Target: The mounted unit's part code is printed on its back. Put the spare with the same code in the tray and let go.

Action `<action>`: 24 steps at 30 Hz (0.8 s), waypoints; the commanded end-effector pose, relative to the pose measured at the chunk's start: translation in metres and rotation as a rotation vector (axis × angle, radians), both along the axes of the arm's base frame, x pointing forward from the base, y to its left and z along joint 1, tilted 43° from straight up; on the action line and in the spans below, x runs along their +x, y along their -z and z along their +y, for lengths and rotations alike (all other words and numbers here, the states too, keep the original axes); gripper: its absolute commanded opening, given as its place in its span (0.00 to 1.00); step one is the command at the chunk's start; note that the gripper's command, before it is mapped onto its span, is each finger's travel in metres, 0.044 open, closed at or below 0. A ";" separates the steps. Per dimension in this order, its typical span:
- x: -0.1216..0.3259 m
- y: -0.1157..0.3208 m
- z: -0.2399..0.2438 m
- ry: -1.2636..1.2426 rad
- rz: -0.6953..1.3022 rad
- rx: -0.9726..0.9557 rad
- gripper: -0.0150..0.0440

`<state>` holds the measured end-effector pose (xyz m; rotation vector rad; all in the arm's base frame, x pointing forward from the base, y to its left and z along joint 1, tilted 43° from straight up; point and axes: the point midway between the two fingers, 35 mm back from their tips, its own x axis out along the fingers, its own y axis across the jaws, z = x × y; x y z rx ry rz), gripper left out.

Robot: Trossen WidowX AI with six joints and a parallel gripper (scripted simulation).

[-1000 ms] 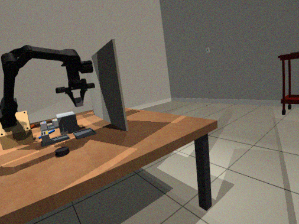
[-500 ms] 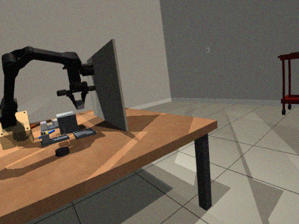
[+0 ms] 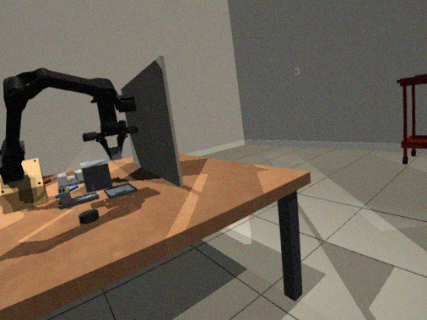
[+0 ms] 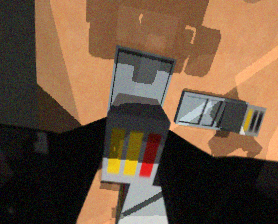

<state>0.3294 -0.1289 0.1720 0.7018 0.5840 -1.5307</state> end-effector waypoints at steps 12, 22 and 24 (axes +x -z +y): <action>0.001 0.011 -0.010 -0.001 0.002 0.004 0.25; 0.001 0.018 -0.016 -0.001 0.001 0.005 0.25; 0.001 0.020 -0.018 -0.001 0.001 0.005 0.25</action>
